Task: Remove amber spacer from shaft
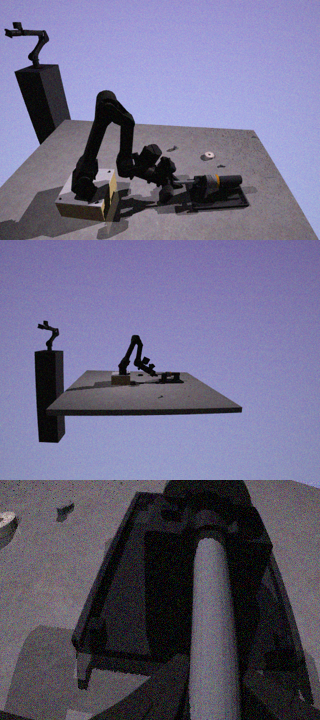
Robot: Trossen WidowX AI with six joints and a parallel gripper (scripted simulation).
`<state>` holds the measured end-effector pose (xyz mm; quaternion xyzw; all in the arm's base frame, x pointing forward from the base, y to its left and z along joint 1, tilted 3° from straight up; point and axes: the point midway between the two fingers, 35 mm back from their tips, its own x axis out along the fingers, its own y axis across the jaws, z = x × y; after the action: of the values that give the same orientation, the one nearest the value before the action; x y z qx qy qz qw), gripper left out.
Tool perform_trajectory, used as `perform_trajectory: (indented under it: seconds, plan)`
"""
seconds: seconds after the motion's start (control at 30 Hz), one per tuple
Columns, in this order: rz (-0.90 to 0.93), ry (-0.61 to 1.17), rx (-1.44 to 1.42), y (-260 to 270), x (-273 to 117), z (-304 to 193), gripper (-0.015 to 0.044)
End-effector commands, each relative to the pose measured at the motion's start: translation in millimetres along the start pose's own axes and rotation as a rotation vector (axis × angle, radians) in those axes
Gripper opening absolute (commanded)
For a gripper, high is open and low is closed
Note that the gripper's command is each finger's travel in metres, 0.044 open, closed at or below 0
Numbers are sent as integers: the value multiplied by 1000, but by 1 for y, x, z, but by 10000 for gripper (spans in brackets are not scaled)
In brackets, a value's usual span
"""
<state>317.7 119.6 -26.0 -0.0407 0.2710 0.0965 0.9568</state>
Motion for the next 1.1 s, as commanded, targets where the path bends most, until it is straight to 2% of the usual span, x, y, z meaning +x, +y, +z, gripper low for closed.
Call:
perform_trajectory:
  seconds: [0.0,1.07]
  plan:
    - [-2,1,4,-1,-1,-1,0]
    - [-2,2,4,-1,-4,-3,0]
